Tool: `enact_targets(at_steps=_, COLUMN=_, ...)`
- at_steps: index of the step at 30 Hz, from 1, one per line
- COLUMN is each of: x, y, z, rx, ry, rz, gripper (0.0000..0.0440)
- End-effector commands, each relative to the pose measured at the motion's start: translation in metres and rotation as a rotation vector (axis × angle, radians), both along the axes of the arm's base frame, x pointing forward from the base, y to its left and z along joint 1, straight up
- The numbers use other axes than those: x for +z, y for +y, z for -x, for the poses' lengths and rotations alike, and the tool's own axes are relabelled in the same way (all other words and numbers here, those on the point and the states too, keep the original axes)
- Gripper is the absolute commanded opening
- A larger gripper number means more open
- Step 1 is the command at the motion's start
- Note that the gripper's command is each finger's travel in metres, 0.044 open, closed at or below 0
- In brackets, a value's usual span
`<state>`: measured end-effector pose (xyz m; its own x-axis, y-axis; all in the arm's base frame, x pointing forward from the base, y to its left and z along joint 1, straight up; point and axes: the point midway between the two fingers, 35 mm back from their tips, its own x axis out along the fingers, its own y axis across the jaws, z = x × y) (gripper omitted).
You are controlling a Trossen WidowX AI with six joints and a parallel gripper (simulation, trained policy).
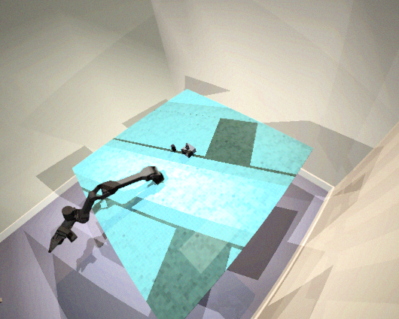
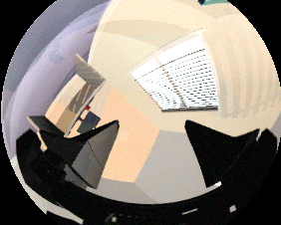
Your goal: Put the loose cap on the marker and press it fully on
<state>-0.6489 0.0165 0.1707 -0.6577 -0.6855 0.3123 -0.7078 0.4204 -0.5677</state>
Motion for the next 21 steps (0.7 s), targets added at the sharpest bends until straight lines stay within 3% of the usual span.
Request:
enact_targets(at_steps=1, x=0.003, y=0.003, z=0.001, rx=-0.007, ry=-0.005, rz=0.001, gripper=0.0374)
enact_targets(at_steps=9, x=0.020, y=0.025, z=0.007, rx=-0.060, ry=-0.050, rz=0.010, gripper=0.0187)
enact_targets(at_steps=21, x=0.051, y=0.057, z=0.011, rx=-0.140, ry=-0.145, rz=0.013, gripper=0.0212)
